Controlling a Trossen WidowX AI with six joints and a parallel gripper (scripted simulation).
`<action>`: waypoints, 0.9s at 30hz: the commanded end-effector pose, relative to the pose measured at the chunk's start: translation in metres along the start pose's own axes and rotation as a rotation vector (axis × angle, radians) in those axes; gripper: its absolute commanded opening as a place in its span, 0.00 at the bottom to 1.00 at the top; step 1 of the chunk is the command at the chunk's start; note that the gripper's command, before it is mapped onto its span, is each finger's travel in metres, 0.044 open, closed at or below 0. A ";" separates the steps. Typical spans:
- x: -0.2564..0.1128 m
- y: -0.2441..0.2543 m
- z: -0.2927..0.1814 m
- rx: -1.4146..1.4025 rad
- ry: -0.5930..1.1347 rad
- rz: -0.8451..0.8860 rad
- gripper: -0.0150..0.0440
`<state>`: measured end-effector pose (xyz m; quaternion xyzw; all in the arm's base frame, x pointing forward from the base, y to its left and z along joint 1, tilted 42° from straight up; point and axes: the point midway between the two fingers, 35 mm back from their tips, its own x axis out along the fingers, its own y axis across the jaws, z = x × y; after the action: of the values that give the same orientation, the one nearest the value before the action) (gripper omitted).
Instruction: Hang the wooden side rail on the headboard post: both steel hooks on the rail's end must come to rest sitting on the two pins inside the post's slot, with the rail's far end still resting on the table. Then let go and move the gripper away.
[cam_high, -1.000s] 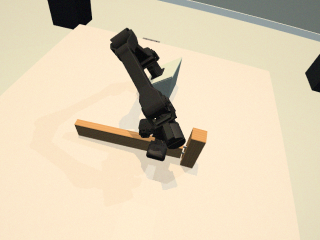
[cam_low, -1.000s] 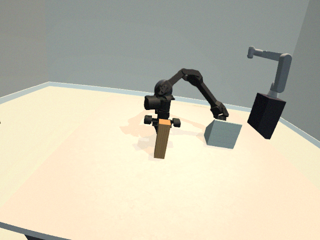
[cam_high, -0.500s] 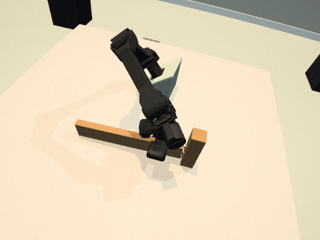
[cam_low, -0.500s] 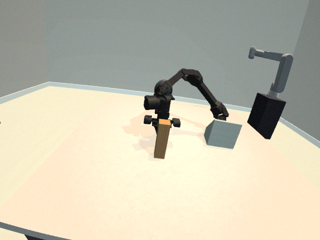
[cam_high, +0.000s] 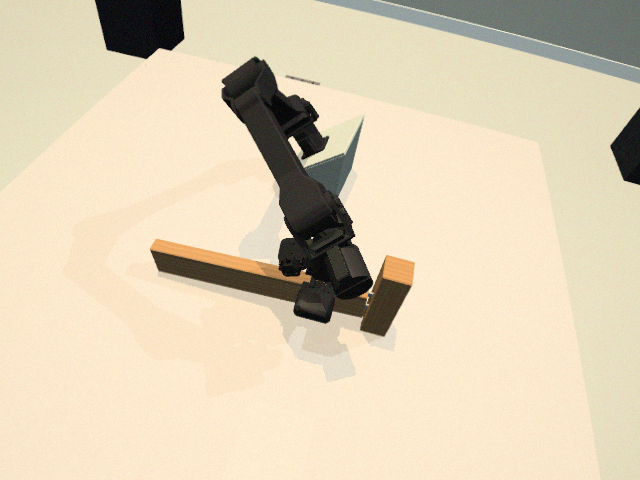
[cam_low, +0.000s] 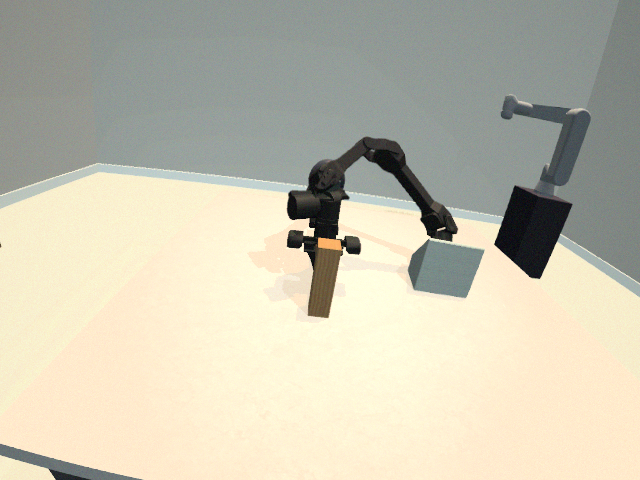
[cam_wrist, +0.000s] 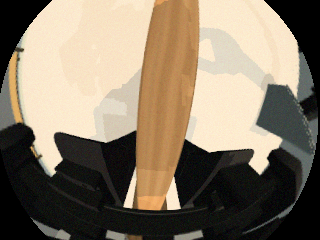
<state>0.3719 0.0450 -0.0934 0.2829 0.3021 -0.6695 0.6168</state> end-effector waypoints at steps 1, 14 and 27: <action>-0.006 0.001 -0.004 -0.003 0.003 0.016 0.25; -0.004 0.000 -0.006 -0.003 0.003 0.016 0.25; -0.003 -0.001 -0.007 -0.003 0.003 0.016 0.25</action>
<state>0.3715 0.0471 -0.0954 0.2836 0.3016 -0.6679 0.6185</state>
